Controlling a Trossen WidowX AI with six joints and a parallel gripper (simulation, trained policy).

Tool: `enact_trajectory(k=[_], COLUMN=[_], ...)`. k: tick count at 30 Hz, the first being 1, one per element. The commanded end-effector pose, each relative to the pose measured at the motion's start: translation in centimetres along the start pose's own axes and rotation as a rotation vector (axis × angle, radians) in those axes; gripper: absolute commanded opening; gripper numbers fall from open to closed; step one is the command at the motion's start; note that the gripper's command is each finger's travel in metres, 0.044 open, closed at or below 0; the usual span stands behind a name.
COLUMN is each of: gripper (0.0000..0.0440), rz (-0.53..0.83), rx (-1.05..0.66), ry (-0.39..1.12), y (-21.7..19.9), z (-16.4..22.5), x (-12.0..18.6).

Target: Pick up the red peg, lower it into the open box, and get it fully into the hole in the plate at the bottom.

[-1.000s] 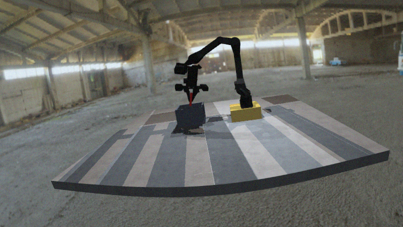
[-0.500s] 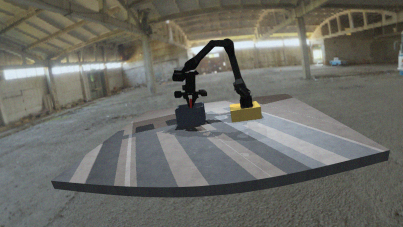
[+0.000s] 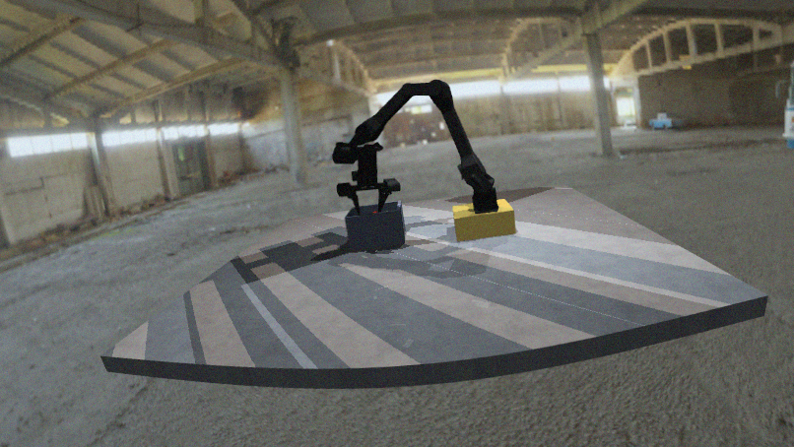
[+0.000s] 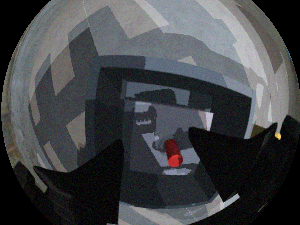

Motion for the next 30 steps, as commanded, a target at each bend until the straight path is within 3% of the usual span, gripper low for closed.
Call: enact_trajectory(k=[1, 5, 19, 30], gripper=[0.0368, 0.044, 0.044, 0.044], rz=[-0.003, -0.02, -0.094, -0.095], rx=[0.012, 0.012, -0.035, -0.036], ry=[-0.011, -0.03, -0.131, -0.132], y=[0.8, 1.7, 3.4, 3.4], z=[-0.8, -1.9, -6.3, -6.3], x=[0.0, 0.0, 1.1, 1.1])
Point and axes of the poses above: the point midway between the two fingers, 35 mm back from their tips, its own x axis back along the fingers, its own y axis across the jaws, z = x × y, the point moved 5 cm from there along x, back along the fingers, and after that the axes turned 12 degrees about -x, right-handed, at the moved point
